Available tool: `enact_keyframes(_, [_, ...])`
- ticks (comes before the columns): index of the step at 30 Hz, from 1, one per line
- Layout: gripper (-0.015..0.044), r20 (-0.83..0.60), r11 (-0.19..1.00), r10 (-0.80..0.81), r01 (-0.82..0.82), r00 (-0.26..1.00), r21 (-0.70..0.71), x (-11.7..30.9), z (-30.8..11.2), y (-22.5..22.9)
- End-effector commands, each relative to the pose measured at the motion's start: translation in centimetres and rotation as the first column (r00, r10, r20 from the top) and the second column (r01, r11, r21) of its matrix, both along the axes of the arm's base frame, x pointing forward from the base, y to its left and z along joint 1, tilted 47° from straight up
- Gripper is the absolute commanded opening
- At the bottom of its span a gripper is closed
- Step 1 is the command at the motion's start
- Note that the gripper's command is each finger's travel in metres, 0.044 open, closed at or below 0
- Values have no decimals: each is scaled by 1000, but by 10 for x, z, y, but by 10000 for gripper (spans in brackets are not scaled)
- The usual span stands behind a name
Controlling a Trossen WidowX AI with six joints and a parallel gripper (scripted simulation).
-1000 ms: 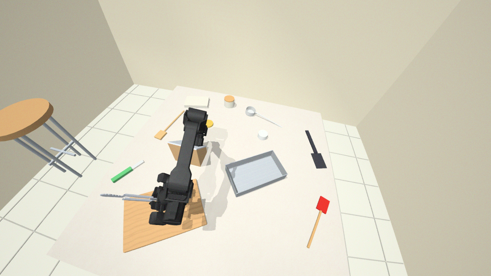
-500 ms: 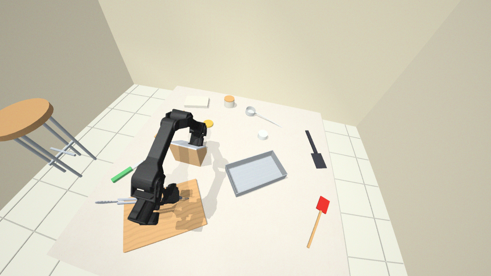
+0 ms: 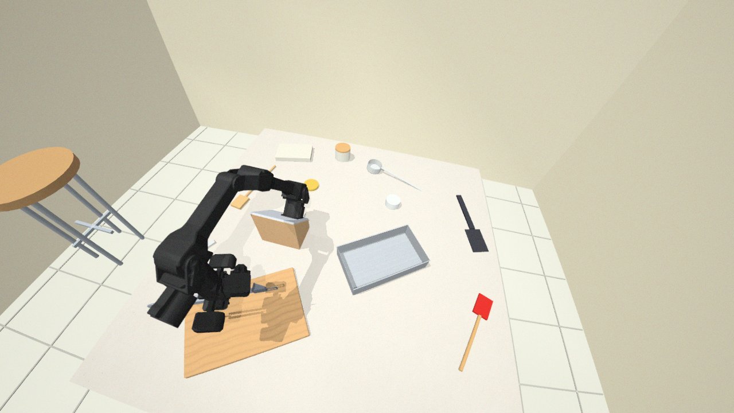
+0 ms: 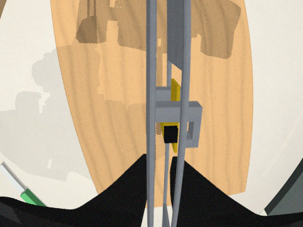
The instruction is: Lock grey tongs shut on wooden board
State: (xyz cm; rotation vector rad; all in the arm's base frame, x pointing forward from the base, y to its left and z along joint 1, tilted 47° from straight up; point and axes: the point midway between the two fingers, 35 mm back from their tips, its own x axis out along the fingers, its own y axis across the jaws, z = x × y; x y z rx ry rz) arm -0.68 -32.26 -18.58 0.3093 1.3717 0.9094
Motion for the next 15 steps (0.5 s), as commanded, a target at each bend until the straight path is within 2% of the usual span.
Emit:
enact_keyframes(1, [-150,20,1000,-5,5,1000,-9,2,2,-5])
enact_keyframes(15, [-150,20,1000,-4,5,1000,-9,1,-10,3])
